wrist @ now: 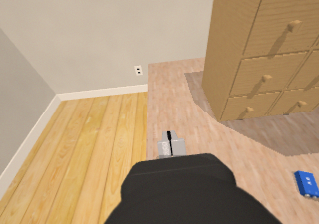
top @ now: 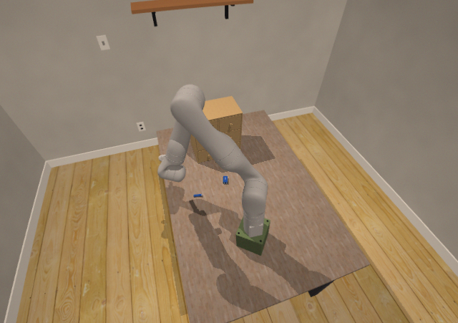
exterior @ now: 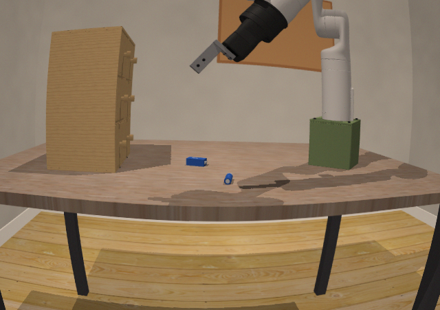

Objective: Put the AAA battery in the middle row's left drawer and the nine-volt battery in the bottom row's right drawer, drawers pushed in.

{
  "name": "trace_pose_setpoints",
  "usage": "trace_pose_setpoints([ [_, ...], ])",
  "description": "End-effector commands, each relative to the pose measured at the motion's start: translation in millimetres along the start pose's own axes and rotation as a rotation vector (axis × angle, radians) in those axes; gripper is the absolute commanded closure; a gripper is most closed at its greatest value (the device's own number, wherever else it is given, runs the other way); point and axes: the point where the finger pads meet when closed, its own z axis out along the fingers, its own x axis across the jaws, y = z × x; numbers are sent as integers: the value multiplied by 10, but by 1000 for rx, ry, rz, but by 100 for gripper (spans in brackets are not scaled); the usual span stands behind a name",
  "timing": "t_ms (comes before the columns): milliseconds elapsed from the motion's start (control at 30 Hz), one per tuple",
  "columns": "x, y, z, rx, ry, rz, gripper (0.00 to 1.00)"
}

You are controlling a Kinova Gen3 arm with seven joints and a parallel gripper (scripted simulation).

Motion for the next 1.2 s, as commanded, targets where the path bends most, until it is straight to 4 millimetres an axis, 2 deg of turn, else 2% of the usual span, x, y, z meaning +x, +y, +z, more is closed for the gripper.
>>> trace_pose_setpoints([
  [0,-12,-81,-41,-5,-7,15,100],
  [1167,-12,-95,-181,-165,-9,15,100],
])
